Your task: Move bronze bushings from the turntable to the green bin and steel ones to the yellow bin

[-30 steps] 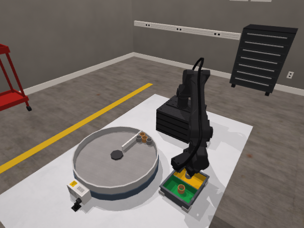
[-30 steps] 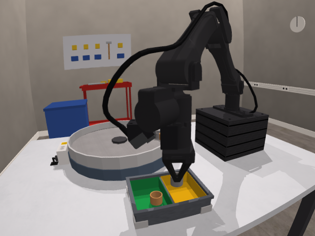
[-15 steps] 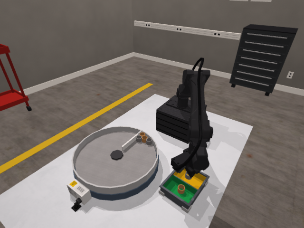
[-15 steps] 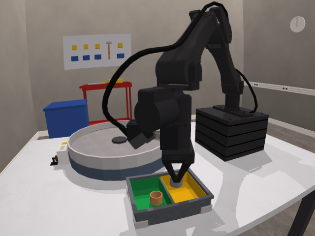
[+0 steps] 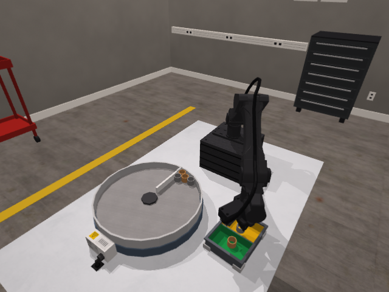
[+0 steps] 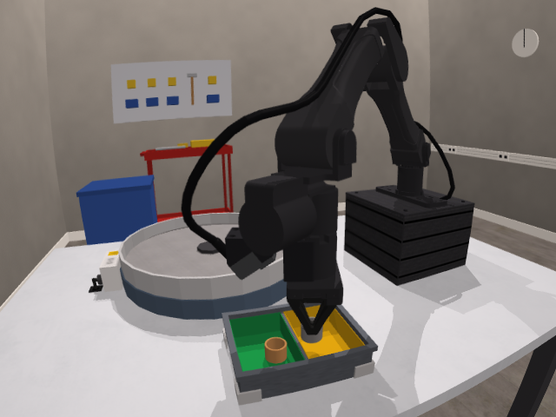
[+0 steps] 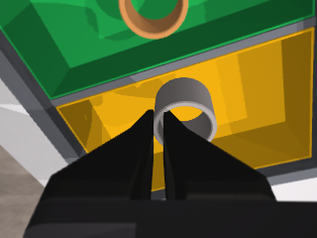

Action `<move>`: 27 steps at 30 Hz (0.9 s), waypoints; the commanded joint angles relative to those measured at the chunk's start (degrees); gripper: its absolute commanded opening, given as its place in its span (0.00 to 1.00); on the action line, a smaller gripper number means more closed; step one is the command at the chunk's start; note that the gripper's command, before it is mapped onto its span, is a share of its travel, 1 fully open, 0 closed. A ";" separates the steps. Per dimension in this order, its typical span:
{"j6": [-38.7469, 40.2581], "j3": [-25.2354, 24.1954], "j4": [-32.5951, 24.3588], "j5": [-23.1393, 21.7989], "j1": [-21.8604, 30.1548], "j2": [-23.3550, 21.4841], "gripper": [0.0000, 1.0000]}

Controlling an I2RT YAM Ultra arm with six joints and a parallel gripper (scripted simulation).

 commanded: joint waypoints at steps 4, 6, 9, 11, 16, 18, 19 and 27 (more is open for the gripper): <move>0.19 -0.69 2.40 0.64 0.11 1.35 0.00; 0.17 -1.16 2.72 0.64 0.09 1.66 0.00; 0.17 0.22 3.13 0.63 0.07 0.81 0.00; 0.17 0.17 3.29 0.63 0.07 1.26 0.00; 0.15 0.03 3.13 0.63 0.06 1.97 0.00; 0.15 0.00 2.91 0.64 0.06 2.08 0.00; 0.15 -0.01 2.91 0.64 0.06 2.08 0.00; 0.15 -0.01 2.91 0.64 0.06 2.08 0.00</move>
